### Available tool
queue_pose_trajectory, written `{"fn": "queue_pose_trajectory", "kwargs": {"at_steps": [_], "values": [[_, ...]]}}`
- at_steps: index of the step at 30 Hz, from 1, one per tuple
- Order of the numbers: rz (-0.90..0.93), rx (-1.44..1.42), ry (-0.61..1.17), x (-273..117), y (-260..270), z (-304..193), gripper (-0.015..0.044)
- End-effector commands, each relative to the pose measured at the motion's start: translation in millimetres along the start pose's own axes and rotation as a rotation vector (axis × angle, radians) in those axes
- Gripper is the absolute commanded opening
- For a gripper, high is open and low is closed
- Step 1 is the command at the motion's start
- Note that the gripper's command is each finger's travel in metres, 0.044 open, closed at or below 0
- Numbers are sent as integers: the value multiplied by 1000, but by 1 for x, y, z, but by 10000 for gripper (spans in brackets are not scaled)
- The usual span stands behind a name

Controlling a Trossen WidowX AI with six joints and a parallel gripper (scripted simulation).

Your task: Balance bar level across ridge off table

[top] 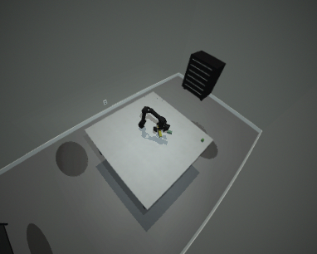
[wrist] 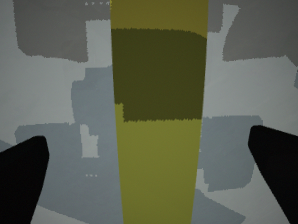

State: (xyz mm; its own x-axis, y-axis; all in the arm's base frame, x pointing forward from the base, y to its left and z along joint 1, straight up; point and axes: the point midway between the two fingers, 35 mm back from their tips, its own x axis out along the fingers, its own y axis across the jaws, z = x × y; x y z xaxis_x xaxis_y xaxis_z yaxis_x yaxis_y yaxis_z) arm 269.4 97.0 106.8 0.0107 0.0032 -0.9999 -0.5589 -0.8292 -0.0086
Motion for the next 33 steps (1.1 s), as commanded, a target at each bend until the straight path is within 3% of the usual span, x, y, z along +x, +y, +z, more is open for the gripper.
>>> {"fn": "queue_pose_trajectory", "kwargs": {"at_steps": [1,7,33], "values": [[-14,0,10,-35,-5,-3,440],[-13,0,10,-92,0,0,440],[-13,0,10,-92,0,0,440]]}}
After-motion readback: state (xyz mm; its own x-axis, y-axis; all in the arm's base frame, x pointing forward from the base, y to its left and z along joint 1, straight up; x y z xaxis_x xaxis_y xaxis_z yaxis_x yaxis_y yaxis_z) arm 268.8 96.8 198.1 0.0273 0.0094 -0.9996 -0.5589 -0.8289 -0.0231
